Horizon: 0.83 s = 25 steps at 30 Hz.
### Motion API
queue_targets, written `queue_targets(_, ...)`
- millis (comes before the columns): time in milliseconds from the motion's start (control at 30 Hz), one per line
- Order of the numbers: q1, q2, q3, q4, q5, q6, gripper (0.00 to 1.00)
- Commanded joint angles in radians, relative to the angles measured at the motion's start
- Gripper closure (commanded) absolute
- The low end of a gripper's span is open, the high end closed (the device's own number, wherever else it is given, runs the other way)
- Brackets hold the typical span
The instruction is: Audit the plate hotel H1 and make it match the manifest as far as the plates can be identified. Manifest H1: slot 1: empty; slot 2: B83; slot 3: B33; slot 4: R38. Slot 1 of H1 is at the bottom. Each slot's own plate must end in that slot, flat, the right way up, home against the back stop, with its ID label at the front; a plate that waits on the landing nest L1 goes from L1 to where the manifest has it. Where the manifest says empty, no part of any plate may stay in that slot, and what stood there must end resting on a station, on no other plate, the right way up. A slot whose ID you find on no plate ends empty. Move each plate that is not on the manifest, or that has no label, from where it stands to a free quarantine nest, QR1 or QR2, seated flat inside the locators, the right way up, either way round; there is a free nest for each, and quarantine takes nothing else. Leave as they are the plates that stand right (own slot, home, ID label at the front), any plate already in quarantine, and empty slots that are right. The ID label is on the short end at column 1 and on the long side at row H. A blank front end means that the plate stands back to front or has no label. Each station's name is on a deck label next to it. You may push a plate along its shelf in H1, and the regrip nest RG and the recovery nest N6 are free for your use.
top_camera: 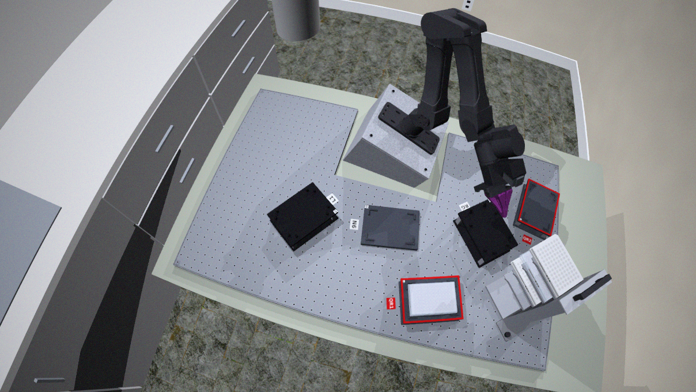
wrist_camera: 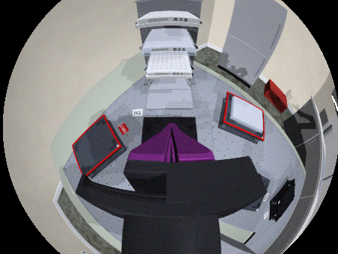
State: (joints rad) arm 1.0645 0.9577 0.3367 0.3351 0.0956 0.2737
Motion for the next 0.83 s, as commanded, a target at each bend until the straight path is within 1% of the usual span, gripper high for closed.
queue_targets(0, -0.008, -0.04, 0.044, -0.014, 0.0, -0.009, 1.0)
queue_targets(200, -0.008, -0.043, 0.044, 0.0, 0.0, -0.009, 1.0)
queue_targets(800, -0.008, -0.044, 0.044, 0.0, 0.0, -0.009, 1.0)
